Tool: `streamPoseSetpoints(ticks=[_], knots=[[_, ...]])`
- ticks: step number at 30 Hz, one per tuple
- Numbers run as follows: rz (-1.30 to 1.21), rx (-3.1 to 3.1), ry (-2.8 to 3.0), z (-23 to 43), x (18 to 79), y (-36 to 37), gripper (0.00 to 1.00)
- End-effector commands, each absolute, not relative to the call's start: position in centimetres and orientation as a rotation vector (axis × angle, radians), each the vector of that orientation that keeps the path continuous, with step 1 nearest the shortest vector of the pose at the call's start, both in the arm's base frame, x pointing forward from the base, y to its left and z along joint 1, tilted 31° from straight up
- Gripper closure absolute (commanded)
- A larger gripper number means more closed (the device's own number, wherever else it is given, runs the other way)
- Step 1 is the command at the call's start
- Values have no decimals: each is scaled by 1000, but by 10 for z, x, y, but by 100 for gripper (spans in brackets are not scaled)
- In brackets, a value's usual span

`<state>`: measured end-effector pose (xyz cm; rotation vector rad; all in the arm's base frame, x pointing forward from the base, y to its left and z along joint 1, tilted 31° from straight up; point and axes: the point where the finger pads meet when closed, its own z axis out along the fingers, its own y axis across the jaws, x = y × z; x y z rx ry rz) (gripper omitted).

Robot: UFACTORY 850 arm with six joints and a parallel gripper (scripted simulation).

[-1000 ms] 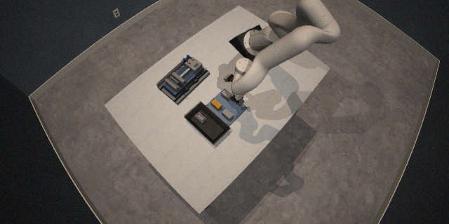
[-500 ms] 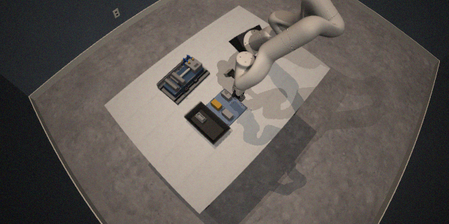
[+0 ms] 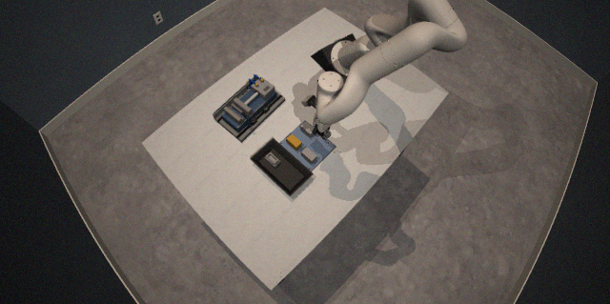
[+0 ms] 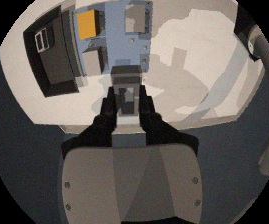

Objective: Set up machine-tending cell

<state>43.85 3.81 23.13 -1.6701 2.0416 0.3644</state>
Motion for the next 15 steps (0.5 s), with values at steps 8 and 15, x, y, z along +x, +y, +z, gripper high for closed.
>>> streamPoseSetpoints(ticks=[8, 15], knots=[[366, -1668, 2035, 246, 529, 21, 100], [365, -1669, 2036, 250, 573, 12, 100]])
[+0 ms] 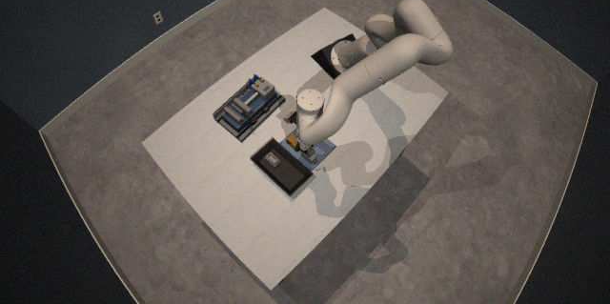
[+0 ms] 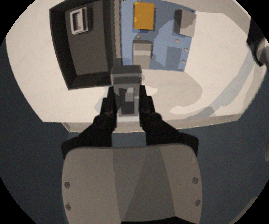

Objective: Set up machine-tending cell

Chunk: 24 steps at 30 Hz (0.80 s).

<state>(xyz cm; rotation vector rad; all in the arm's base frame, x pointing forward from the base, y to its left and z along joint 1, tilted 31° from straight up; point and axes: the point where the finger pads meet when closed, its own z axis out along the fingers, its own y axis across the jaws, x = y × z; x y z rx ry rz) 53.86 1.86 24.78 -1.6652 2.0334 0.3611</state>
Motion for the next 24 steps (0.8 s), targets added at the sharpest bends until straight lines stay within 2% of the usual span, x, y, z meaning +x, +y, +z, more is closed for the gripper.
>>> streamPoseSetpoints(ticks=[1, 9, 24], knots=[[365, -1669, 2037, 251, 580, 11, 100], [362, -1671, 2043, 251, 627, 0, 100], [362, -1671, 2043, 251, 631, -1, 100]])
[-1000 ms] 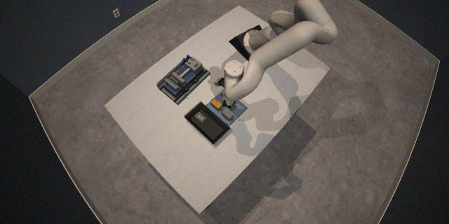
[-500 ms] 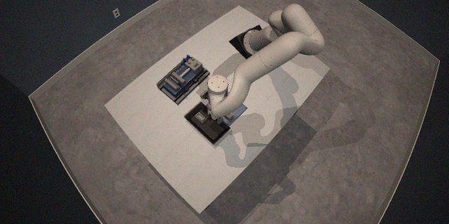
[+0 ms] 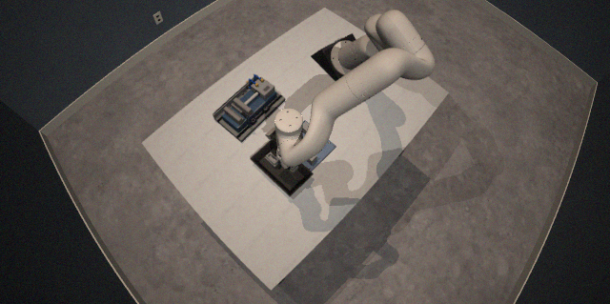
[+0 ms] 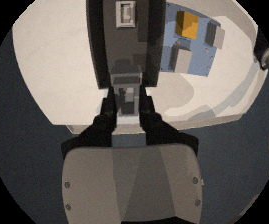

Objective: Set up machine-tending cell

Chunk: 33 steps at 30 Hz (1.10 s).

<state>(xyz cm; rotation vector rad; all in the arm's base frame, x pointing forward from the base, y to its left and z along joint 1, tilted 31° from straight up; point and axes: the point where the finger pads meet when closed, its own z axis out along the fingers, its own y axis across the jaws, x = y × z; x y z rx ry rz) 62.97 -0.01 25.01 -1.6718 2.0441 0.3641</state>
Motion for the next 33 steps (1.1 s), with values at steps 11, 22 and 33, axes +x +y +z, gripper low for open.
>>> streamPoseSetpoints(ticks=[11, 22, 33], knots=[[362, -1671, 2043, 250, 631, 0, 100], [362, -1672, 2043, 246, 632, 3, 100], [362, -1672, 2043, 233, 635, 10, 100]])
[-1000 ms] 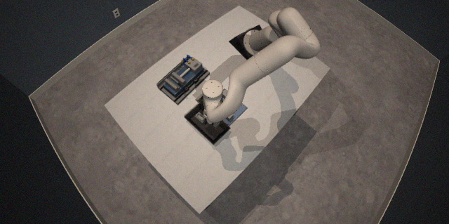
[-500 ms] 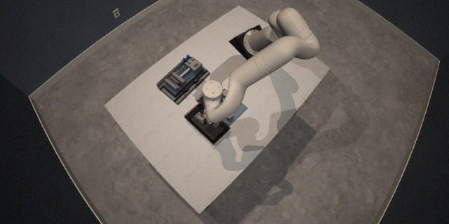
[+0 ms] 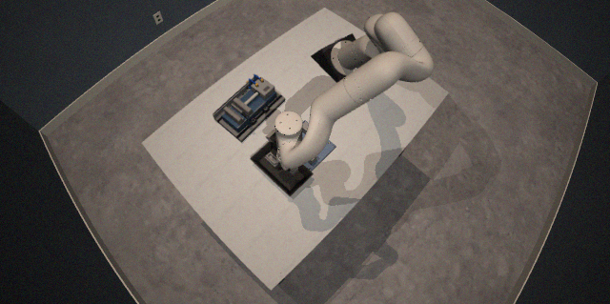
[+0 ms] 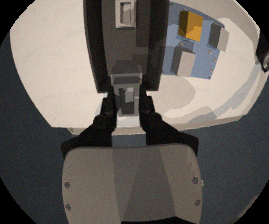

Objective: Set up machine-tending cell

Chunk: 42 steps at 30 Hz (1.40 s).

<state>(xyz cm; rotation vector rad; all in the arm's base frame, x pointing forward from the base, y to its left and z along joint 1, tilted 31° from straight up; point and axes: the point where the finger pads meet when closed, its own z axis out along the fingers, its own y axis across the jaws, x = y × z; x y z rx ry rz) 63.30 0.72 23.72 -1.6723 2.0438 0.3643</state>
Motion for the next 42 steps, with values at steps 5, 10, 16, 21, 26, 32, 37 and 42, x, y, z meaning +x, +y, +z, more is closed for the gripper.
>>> streamPoseSetpoints(ticks=[5, 10, 16, 21, 26, 32, 37, 42], knots=[[362, -1672, 2043, 227, 636, 13, 100], [362, -1672, 2043, 220, 638, 17, 100], [362, -1672, 2043, 210, 640, 23, 100], [362, -1672, 2043, 201, 642, 28, 100], [362, -1672, 2043, 196, 643, 30, 100], [362, -1672, 2043, 187, 646, 36, 100], [362, -1672, 2043, 180, 647, 40, 100], [362, -1672, 2043, 177, 648, 42, 100]])
